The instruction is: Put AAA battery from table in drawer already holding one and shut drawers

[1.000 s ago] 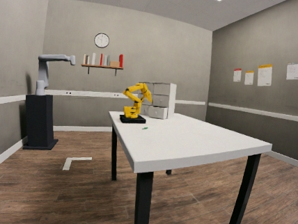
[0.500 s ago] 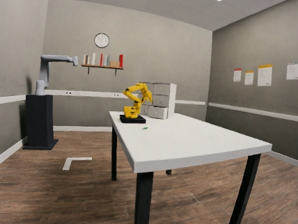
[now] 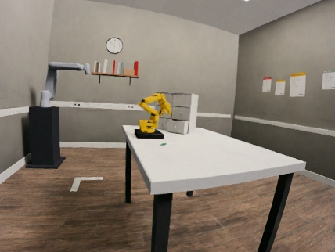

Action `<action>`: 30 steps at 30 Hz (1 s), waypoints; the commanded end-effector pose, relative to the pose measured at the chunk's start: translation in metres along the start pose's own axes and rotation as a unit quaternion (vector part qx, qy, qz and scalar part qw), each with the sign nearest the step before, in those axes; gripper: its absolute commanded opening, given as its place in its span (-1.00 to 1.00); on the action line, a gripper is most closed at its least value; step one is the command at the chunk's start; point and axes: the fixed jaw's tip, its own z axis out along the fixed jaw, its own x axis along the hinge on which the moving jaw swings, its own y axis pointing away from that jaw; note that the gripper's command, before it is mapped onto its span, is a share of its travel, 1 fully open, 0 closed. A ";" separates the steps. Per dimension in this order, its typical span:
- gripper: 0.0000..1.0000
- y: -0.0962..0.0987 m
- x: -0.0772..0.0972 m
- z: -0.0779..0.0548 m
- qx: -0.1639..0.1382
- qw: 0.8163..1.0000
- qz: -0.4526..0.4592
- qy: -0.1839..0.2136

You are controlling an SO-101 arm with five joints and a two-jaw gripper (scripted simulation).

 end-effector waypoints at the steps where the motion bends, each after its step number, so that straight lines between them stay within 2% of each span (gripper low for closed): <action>1: -0.57 -0.002 0.004 -0.002 0.004 1.000 -0.009 0.012; 26: -0.57 -0.002 0.004 -0.002 0.004 1.000 -0.009 0.012; 30: -0.57 0.006 -0.003 0.003 -0.010 0.999 0.000 0.043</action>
